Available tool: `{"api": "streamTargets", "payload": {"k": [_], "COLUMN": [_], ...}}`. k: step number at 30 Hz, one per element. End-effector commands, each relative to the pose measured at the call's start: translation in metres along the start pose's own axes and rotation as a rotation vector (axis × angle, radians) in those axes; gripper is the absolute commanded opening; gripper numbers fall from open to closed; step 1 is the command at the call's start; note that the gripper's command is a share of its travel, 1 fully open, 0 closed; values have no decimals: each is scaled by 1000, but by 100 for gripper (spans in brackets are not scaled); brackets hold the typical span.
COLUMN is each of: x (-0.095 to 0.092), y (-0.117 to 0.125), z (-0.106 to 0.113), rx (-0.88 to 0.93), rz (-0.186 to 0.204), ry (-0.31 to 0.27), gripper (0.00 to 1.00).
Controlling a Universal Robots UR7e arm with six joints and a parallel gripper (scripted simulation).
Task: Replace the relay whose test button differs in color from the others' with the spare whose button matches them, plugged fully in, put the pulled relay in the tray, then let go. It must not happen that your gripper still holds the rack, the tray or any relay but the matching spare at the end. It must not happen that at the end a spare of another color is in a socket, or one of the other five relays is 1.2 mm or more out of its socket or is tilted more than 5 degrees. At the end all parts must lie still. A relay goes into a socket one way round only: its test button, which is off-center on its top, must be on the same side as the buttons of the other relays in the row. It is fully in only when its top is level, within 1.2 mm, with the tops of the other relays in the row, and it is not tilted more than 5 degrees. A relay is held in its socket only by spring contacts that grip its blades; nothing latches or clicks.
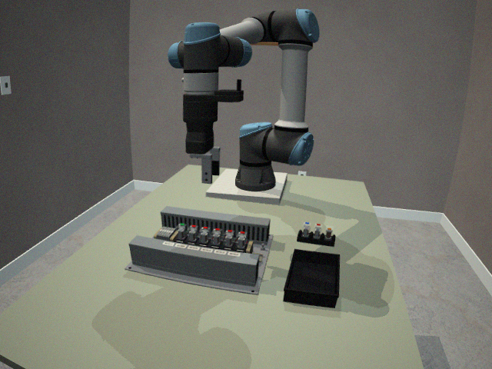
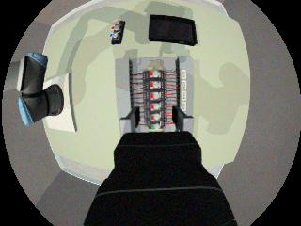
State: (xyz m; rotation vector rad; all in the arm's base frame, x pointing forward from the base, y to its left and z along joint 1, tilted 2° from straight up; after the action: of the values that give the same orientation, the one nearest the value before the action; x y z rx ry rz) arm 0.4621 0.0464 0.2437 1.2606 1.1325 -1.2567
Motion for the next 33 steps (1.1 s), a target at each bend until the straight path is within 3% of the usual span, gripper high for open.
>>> {"api": "streamTargets", "payload": {"k": [1,33], "x": [-4,-10], "y": [0,0], "z": [0,0], "rx": [0,0], "rz": [2,2], "ry": [0,0], "gripper": [100,100]}}
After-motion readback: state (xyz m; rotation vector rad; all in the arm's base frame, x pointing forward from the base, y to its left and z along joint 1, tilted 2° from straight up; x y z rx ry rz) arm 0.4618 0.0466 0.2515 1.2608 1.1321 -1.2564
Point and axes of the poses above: the point where the finger pads meet when closed, its own x axis out along the fingers, its own y axis across the jaws, z = x × y, the point moved 4 cm from there along -x, back along the fingers, and after that the axes turned 13 degrees about x, right-handed, at the moved point
